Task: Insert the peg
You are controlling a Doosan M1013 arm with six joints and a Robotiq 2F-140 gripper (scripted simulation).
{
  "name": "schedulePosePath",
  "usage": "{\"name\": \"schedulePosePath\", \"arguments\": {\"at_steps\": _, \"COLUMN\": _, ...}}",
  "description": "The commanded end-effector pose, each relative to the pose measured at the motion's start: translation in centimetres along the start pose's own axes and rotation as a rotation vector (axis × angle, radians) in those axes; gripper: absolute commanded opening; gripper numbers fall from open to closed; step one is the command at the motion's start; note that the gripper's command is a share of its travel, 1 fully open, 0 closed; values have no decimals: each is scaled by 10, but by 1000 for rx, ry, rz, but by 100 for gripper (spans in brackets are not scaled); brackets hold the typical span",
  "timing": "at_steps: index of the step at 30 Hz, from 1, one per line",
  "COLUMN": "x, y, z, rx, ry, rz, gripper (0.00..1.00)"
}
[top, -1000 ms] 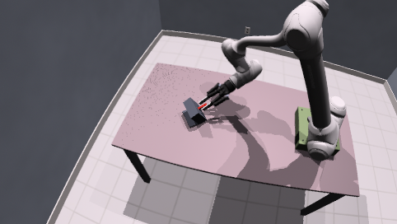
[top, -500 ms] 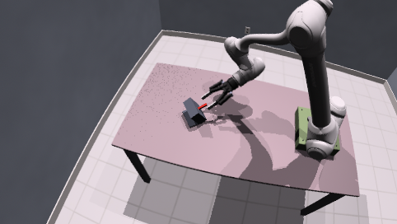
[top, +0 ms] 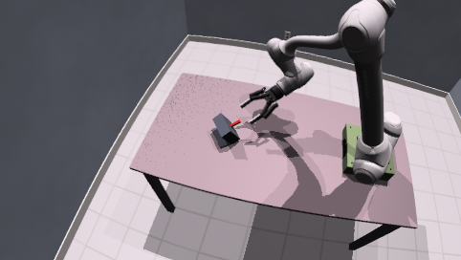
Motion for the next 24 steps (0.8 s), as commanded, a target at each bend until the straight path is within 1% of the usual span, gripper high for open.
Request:
{"name": "schedulePosePath", "arguments": {"at_steps": 1, "x": -10, "y": -1, "z": 0, "rx": 0, "ry": 0, "rz": 0, "gripper": 80}}
{"name": "schedulePosePath", "arguments": {"at_steps": 7, "x": -25, "y": -1, "z": 0, "rx": 0, "ry": -1, "rz": -1, "gripper": 91}}
{"name": "schedulePosePath", "arguments": {"at_steps": 9, "x": -25, "y": -1, "z": 0, "rx": 0, "ry": -1, "rz": -1, "gripper": 91}}
{"name": "schedulePosePath", "arguments": {"at_steps": 11, "x": -29, "y": 0, "z": -1, "rx": 0, "ry": -1, "rz": -1, "gripper": 94}}
{"name": "schedulePosePath", "arguments": {"at_steps": 14, "x": -30, "y": 0, "z": -1, "rx": 0, "ry": -1, "rz": -1, "gripper": 100}}
{"name": "schedulePosePath", "arguments": {"at_steps": 24, "x": -30, "y": 0, "z": -1, "rx": 0, "ry": -1, "rz": -1, "gripper": 100}}
Point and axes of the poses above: the point where the finger pads meet when closed, its own x axis out along the fingers, its own y axis across the jaws, z = x × y, the point moved 8 cm from there along -x, back along the fingers, and after that the axes turned 13 degrees about -x, right-handed, at the moved point
